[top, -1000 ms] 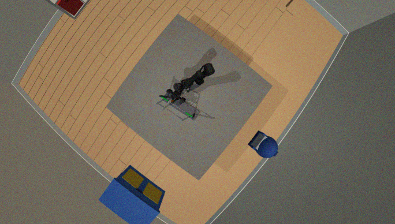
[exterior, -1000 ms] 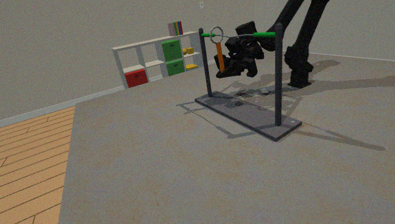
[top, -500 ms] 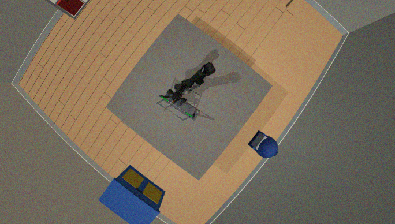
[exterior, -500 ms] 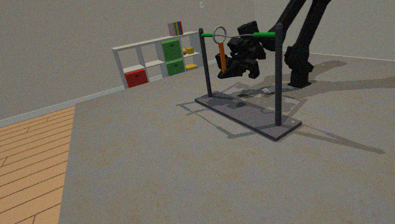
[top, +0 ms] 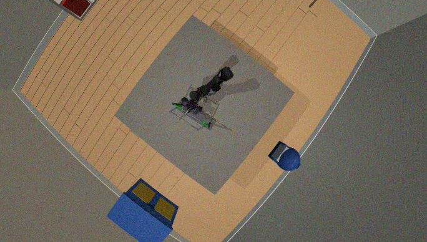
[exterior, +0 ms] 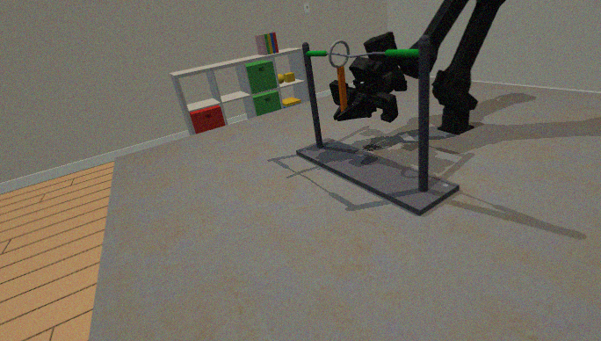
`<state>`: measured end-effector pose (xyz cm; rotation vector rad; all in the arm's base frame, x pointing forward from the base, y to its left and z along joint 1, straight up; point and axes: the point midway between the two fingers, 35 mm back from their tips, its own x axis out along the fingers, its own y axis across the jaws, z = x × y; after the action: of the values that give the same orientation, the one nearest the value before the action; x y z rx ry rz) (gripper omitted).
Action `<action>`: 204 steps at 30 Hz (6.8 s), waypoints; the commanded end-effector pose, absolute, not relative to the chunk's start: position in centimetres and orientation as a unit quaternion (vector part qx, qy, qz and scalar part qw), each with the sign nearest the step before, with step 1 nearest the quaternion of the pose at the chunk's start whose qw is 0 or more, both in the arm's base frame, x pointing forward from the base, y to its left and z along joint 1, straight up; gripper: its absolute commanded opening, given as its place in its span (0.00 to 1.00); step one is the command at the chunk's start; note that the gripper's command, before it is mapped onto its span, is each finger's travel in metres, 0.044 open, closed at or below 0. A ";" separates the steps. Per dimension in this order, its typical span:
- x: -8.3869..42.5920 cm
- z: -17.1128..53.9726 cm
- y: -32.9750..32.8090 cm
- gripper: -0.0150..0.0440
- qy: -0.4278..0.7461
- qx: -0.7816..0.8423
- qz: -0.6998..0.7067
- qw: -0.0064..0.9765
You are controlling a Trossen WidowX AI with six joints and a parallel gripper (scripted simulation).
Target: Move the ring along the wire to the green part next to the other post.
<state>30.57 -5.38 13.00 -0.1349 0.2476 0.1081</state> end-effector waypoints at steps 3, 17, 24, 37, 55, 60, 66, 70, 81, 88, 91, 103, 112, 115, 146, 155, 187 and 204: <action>30.5 12.9 -4.8 0.00 0.124 -0.073 0.056 0.988; 30.3 12.6 -3.1 0.00 0.125 -0.057 0.060 0.989; 30.2 12.5 -2.1 0.00 0.125 -0.039 0.061 0.989; 30.0 12.4 0.4 0.00 0.126 0.009 0.064 0.990; 29.8 12.7 3.1 0.00 0.126 0.046 0.069 0.989; 29.8 12.7 3.7 0.00 0.125 0.048 0.071 0.988; 29.7 12.8 4.3 0.00 0.125 0.047 0.073 0.988; 29.7 12.8 4.8 0.00 0.125 0.046 0.075 0.988; 29.6 13.0 5.7 0.00 0.124 0.036 0.081 0.988; 29.6 13.0 6.1 0.00 0.124 0.026 0.085 0.988; 29.6 13.0 6.3 0.00 0.123 0.020 0.086 0.988; 29.6 13.0 7.0 0.00 0.123 0.001 0.091 0.988; 29.5 13.0 7.7 0.00 0.123 -0.007 0.094 0.988; 29.5 13.0 8.0 0.00 0.123 -0.008 0.094 0.988; 29.3 12.8 10.7 0.00 0.122 -0.007 0.097 0.988; 29.3 11.5 10.7 0.00 0.122 -0.007 0.097 0.988; 29.3 11.4 10.7 0.49 0.123 -0.009 0.099 0.987; 27.0 12.3 10.4 0.53 0.124 -0.008 0.098 0.987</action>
<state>27.62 10.57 12.41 -0.0186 0.2417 0.2006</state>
